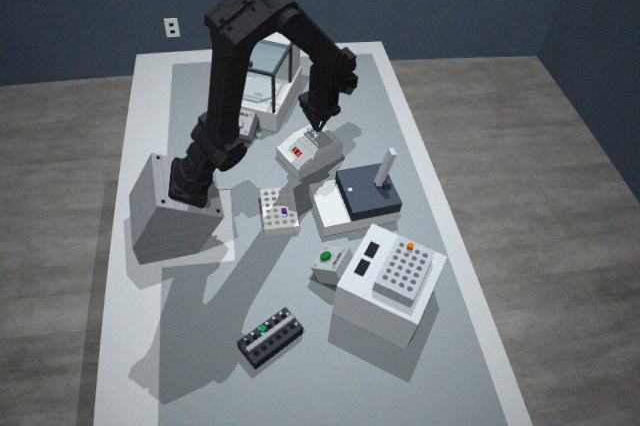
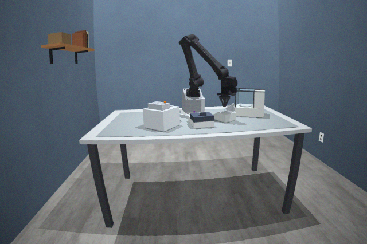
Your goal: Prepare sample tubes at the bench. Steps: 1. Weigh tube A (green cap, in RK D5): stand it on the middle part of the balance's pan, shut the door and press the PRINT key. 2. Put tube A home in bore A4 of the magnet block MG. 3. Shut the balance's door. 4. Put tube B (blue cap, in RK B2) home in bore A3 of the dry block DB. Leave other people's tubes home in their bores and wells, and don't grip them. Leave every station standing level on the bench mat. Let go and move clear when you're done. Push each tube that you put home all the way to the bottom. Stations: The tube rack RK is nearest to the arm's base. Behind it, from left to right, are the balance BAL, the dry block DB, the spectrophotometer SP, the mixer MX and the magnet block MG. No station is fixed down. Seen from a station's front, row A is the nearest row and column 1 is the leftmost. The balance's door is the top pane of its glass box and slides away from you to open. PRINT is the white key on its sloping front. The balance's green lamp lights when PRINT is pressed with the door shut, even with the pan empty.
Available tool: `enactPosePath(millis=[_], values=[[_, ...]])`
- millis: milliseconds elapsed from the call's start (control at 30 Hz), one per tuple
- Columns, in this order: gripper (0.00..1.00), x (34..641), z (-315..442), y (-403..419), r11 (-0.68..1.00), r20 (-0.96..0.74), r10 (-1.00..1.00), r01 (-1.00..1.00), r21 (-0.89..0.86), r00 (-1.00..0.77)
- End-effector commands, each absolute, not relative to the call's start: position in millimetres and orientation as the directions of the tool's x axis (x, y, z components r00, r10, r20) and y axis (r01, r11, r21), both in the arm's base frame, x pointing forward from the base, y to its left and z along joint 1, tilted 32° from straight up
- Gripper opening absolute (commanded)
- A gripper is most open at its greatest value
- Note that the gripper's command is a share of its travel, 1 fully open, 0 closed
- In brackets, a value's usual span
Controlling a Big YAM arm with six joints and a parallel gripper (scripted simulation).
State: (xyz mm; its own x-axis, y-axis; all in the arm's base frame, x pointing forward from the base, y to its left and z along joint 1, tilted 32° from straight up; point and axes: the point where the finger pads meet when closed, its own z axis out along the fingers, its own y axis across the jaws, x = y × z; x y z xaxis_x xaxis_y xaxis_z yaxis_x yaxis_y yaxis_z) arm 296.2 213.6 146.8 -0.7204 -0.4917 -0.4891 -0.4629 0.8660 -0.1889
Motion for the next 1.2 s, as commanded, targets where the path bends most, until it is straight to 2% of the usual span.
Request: enactPosePath(millis=[0, 1167], values=[[0.09, 302.5, 159.4, 219.0, 0.869, -0.513, -0.483, -0.461, -0.181, -0.710], [0.09, 302.7, 159.5, 219.4, 0.869, -0.513, -0.483, -0.461, -0.181, -0.710]])
